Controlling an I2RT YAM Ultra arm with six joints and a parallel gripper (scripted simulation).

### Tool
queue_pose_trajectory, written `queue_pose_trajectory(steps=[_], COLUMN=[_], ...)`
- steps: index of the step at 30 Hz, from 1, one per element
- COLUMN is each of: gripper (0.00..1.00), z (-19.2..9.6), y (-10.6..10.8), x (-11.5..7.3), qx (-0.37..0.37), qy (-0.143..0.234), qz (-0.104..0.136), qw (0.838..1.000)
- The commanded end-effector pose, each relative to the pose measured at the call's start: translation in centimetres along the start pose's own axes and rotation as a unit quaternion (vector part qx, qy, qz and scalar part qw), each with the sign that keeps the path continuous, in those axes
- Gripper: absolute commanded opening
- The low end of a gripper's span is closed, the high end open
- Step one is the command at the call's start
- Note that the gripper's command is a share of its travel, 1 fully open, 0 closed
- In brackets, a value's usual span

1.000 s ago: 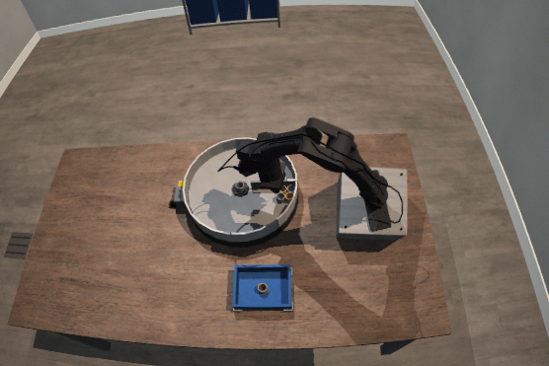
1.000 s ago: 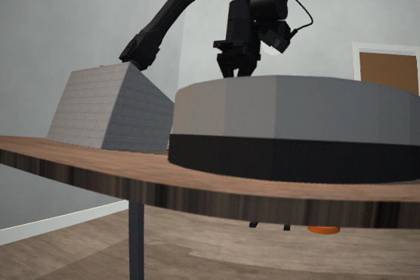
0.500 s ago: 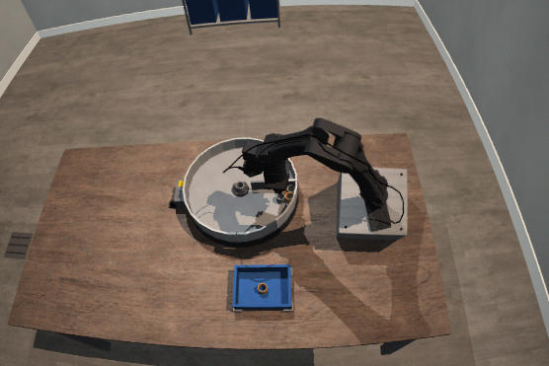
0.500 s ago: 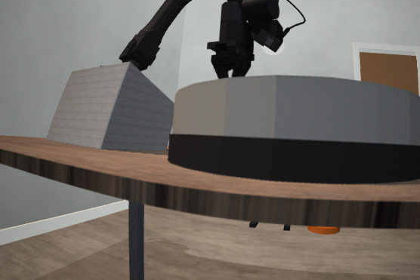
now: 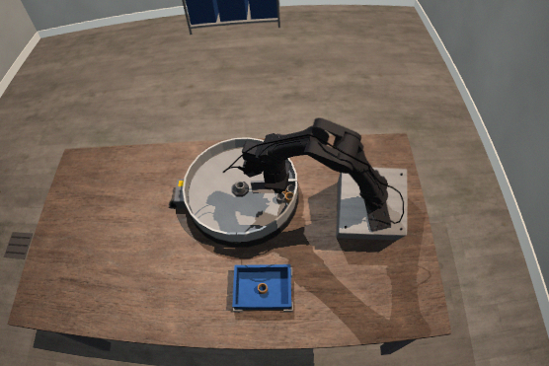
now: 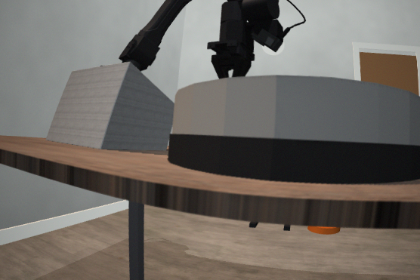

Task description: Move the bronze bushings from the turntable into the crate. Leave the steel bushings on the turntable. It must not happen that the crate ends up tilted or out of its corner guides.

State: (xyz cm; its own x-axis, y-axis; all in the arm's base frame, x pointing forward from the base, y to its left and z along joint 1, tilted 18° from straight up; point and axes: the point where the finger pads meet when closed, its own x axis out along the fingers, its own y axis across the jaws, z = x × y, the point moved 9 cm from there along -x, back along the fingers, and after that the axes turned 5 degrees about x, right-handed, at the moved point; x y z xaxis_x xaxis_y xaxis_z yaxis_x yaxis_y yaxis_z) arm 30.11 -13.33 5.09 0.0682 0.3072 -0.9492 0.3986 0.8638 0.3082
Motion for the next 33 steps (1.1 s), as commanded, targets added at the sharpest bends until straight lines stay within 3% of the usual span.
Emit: queue_pose_trajectory(steps=[1, 11, 14, 20, 33], gripper=[0.13, 0.13, 0.13, 0.13, 0.13], z=[0.5, 0.5, -0.3, -0.4, 0.4], y=[-0.2, -0.3, 0.0, 0.0, -0.2], x=[-1.3, -1.2, 1.2, 2.4, 1.6], qx=[-0.003, -0.003, 0.002, 0.002, 0.003], qy=[-0.026, -0.026, 0.003, 0.003, -0.014], qz=[-0.004, -0.004, -0.001, 0.000, -0.001], qw=[1.000, 1.000, 1.000, 1.000, 1.000])
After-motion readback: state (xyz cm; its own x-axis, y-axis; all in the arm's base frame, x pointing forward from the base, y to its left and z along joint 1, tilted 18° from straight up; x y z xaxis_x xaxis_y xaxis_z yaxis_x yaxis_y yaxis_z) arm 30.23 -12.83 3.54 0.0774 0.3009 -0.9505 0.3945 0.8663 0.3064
